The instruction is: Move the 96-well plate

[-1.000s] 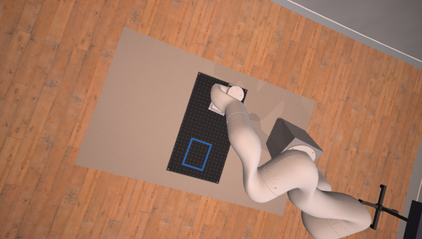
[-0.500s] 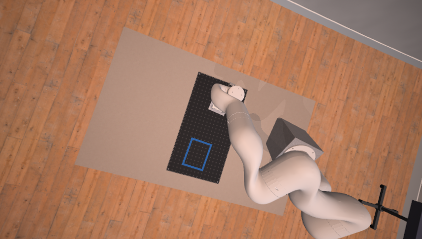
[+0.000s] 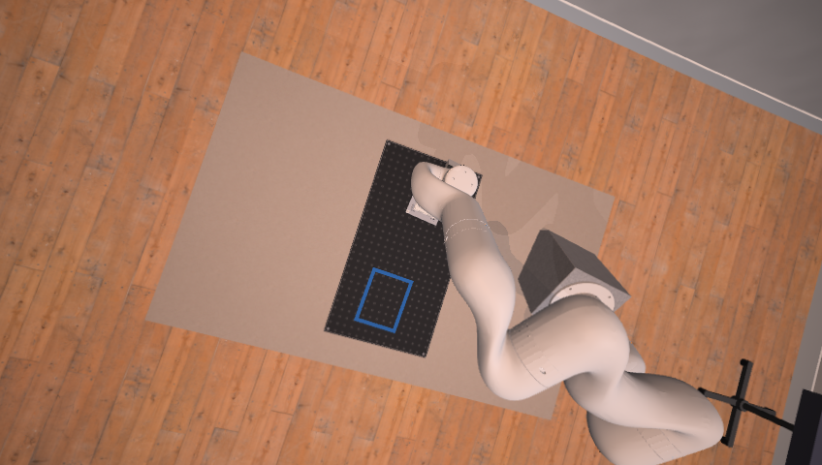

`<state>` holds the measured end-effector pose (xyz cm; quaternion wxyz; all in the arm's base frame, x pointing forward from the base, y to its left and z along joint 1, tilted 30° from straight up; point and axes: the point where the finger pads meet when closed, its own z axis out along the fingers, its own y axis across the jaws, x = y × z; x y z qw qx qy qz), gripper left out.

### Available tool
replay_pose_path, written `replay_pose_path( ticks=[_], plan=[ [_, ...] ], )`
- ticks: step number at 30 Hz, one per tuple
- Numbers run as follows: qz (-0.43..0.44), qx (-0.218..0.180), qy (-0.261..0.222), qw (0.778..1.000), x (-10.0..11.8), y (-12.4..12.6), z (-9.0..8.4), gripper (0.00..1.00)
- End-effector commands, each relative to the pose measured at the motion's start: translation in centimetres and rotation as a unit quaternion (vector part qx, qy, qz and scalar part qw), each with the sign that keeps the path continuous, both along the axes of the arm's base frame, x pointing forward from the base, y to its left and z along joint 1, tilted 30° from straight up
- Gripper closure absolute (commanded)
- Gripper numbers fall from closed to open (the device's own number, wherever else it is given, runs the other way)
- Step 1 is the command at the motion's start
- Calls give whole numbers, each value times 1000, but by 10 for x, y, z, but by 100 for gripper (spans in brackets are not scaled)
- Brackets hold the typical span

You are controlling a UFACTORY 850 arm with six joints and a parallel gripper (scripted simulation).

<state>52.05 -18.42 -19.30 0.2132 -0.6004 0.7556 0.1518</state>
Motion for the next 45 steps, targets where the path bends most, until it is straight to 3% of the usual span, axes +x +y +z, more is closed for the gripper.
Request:
replay_pose_path(
  ticks=[1, 34, 45],
  plan=[
    [0, -1, -1, 1000, 0, -4, 6, 100],
    [0, -1, -1, 1000, -7, -28, 48, 100],
    [0, -1, -1, 1000, -7, -28, 49, 100]
  ],
)
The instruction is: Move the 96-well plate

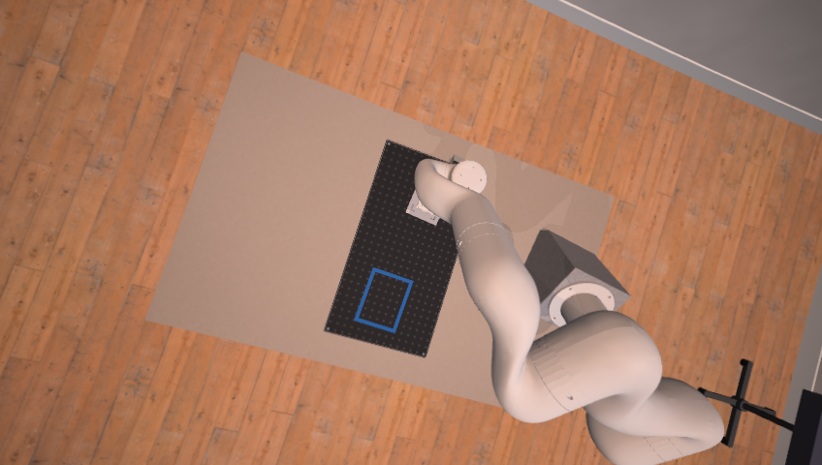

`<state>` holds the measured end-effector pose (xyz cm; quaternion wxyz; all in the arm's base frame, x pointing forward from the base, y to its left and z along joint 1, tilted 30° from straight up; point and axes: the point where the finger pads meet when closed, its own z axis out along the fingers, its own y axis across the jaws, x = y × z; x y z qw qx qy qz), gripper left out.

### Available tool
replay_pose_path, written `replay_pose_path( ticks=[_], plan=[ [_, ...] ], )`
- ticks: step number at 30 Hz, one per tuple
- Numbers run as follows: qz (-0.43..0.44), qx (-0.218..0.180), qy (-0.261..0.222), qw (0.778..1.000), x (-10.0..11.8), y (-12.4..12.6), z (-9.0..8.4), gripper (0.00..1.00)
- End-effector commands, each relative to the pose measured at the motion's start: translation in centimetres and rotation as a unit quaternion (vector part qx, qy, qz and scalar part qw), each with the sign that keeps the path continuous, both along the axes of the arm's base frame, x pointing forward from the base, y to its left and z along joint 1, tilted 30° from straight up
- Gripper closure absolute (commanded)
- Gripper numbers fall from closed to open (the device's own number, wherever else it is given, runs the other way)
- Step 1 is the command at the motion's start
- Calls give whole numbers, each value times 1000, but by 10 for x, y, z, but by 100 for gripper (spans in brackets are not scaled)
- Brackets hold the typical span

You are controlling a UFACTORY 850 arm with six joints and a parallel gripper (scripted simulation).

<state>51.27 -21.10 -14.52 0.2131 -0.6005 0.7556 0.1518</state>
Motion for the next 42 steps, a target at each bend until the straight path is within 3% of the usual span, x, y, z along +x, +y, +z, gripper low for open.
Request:
replay_pose_path(
  ticks=[1, 42],
  plan=[
    [0, -1, -1, 1000, 1, -1, 1, 100],
    [21, -4, -13, 1000, 26, 101, 58, 100]
  ],
)
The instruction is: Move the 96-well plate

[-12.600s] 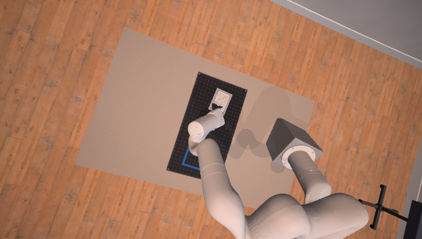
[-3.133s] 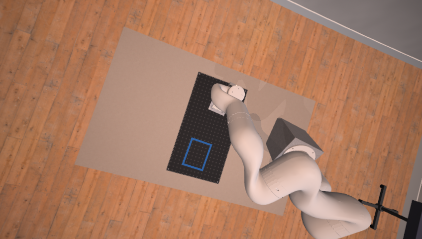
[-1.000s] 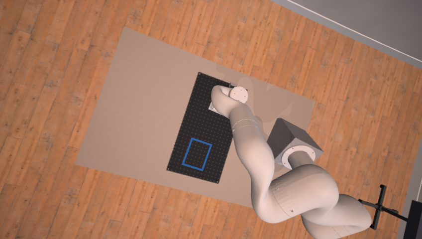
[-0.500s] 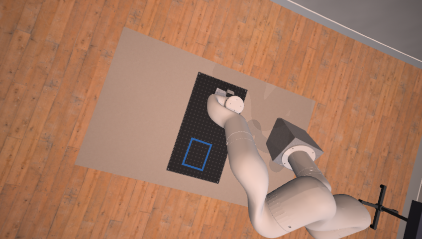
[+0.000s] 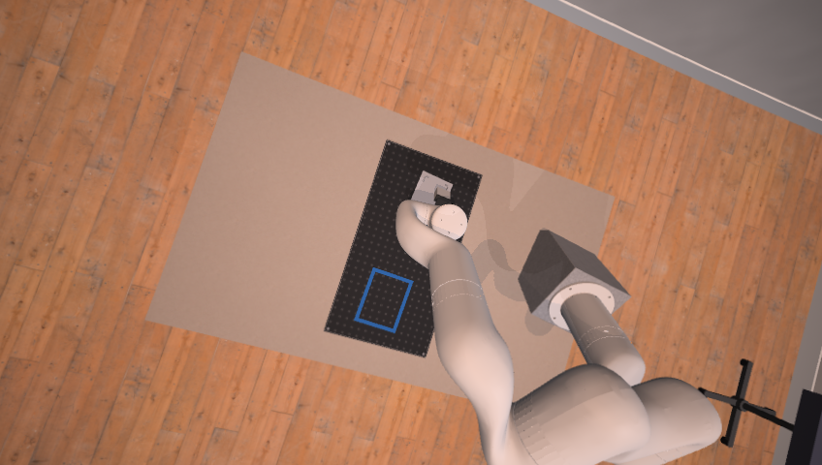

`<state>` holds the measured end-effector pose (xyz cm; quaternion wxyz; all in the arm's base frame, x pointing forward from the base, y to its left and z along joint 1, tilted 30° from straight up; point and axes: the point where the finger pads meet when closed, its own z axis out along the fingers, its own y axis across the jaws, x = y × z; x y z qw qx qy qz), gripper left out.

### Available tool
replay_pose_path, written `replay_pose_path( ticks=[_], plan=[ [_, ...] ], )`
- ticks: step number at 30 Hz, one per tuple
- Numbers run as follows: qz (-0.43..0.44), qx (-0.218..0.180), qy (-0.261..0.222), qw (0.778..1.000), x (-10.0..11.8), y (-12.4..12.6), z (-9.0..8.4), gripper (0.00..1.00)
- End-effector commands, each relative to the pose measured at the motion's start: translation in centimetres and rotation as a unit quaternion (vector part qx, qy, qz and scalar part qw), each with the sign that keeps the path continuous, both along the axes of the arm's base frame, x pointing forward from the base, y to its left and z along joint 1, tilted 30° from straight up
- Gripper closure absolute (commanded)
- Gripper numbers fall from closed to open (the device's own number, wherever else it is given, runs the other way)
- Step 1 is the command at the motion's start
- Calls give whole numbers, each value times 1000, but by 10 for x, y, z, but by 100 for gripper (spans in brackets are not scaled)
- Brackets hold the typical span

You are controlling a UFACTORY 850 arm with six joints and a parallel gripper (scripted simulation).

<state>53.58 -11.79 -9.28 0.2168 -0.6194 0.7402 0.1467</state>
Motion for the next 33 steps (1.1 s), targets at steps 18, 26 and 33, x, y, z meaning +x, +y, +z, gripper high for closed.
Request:
replay_pose_path(
  ticks=[18, 26, 33],
  plan=[
    [0, -1, -1, 1000, 14, 51, 30, 100],
    [0, 0, -1, 1000, 19, 71, 41, 100],
    [0, 0, -1, 1000, 23, 91, 52, 100]
  ],
)
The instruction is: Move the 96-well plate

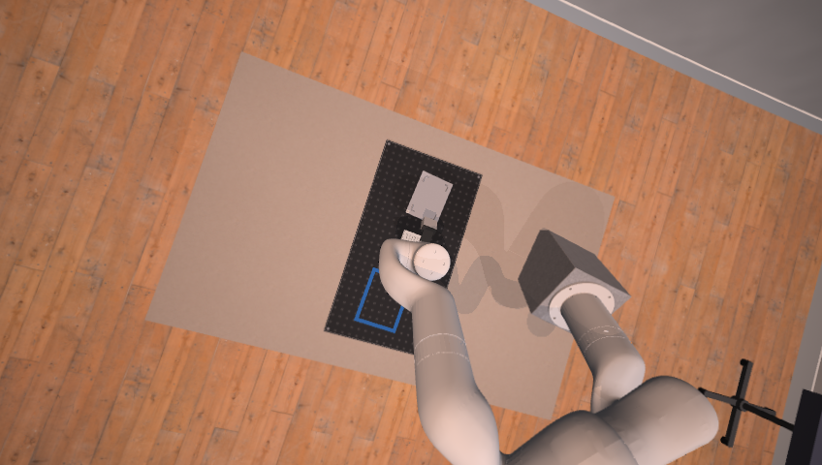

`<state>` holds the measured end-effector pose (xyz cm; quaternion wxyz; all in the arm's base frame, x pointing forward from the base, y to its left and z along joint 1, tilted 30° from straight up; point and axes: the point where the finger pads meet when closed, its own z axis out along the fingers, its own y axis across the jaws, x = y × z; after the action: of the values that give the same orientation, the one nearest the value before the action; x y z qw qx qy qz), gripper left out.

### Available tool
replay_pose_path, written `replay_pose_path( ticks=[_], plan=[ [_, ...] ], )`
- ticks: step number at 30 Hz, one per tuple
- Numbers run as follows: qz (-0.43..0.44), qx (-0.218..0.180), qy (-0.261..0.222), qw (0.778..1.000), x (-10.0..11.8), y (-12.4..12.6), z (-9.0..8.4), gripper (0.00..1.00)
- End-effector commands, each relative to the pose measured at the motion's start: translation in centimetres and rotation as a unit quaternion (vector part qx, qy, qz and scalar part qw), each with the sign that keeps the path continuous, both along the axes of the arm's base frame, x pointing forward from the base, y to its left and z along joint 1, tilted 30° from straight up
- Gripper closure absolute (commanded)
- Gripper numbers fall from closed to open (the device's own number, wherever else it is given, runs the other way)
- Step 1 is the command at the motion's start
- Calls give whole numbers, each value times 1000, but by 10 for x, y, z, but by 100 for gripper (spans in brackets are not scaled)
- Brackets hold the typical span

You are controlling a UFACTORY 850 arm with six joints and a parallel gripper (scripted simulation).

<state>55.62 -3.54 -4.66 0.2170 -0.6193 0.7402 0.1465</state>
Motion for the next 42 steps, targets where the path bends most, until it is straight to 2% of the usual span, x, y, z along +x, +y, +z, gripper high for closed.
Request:
replay_pose_path(
  ticks=[1, 42],
  plan=[
    [0, 0, -1, 1000, 4, 11, 7, 100],
    [0, 0, -1, 1000, 28, 111, 63, 100]
  ],
)
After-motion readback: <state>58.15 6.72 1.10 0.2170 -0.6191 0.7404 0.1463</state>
